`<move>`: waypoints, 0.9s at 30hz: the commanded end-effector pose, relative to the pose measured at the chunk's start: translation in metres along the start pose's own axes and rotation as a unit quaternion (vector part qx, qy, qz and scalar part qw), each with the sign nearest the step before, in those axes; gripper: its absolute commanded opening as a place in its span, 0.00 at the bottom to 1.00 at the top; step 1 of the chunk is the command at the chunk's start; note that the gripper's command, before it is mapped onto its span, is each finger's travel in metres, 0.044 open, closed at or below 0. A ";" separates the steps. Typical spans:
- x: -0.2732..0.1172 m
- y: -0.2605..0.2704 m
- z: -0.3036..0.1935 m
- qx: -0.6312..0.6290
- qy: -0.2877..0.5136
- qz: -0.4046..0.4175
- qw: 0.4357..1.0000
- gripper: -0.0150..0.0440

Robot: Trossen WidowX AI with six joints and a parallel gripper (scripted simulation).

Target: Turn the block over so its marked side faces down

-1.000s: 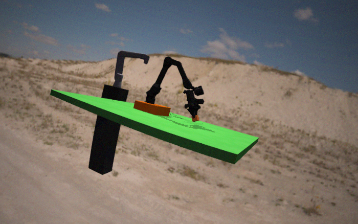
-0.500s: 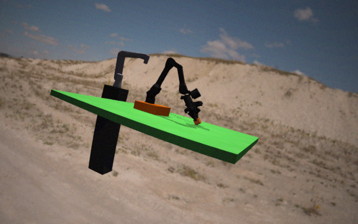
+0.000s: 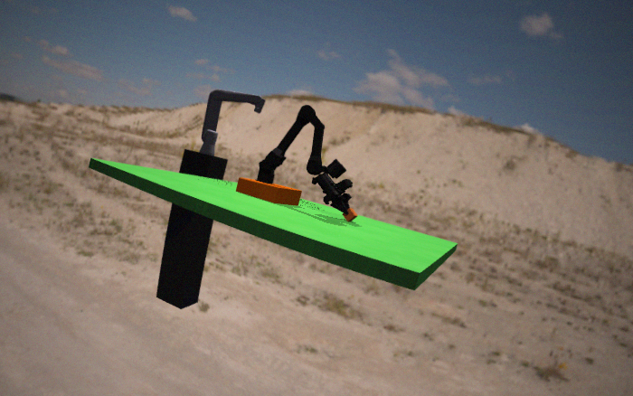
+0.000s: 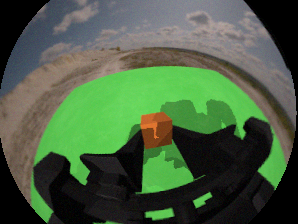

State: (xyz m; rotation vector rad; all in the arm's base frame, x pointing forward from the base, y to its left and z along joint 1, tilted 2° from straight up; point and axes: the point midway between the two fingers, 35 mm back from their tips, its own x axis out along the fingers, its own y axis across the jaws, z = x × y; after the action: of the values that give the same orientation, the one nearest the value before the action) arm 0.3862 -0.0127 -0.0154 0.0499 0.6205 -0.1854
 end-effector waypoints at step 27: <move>-0.013 -0.004 -0.007 -0.001 -0.060 -0.004 0.998 0.39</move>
State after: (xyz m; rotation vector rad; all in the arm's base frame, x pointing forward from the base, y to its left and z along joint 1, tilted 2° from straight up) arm 0.3718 -0.0133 -0.0137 0.0388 0.5028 -0.1916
